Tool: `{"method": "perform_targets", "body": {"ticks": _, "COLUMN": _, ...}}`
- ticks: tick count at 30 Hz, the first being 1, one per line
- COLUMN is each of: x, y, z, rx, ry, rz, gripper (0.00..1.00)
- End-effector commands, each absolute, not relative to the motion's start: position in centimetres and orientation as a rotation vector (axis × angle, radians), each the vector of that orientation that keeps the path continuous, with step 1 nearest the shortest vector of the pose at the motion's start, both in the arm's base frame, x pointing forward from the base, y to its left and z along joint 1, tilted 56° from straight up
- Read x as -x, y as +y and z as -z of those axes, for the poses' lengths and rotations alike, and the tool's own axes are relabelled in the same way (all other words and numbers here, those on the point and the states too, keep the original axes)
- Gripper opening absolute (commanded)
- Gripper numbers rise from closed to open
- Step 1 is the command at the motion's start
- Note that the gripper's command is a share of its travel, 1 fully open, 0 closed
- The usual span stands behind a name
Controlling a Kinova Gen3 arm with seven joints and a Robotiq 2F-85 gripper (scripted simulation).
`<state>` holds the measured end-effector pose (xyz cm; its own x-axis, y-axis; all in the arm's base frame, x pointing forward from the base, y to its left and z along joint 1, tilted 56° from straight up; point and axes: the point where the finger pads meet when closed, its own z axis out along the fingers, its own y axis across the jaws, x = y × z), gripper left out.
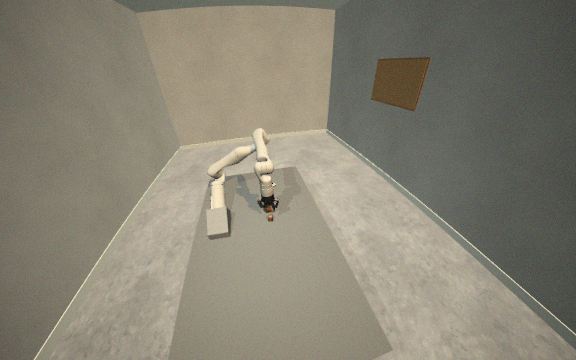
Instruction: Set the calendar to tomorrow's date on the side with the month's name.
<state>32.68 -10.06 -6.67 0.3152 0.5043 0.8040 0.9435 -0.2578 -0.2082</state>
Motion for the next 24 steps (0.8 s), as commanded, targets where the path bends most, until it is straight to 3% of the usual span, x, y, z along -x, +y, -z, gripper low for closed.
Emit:
{"method": "perform_targets", "body": {"ticks": 1, "x": -32.7, "y": -9.7, "z": 6.9, "rx": 1.885, "ry": -1.281, "rz": 0.801, "gripper": 0.48}}
{"method": "perform_targets", "body": {"ticks": 24, "x": -33.0, "y": -7.4, "z": 8.5, "rx": 1.885, "ry": -1.281, "rz": 0.801, "gripper": 0.48}}
